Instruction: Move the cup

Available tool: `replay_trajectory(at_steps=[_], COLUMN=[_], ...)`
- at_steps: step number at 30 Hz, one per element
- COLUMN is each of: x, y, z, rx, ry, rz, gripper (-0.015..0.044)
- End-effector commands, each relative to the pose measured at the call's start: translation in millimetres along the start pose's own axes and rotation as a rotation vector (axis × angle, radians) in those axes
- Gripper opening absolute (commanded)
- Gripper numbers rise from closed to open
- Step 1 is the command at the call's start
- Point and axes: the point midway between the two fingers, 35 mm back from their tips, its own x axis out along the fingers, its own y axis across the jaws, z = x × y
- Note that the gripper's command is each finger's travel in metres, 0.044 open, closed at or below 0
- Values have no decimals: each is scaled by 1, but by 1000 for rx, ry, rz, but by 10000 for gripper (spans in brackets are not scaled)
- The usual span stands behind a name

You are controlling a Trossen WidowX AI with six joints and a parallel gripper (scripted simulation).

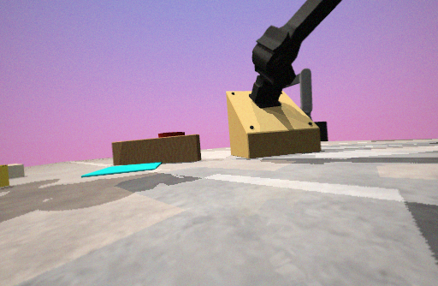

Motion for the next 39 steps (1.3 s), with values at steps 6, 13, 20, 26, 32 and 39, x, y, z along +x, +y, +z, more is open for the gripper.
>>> replay_trajectory(at_steps=[6,13,20,26,32,39], x=[21,19,-28,-80,-132,-137], y=[-22,-67,-99,-104,-94,-92], z=[-65,-186,-289,-344,-377,-379], rx=[-144,-340,-410,-315,-120,-95], ry=[258,721,1064,1153,1036,1010], rz=[-4,120,451,774,1063,1088], gripper=[243,148,148,148,148,148])
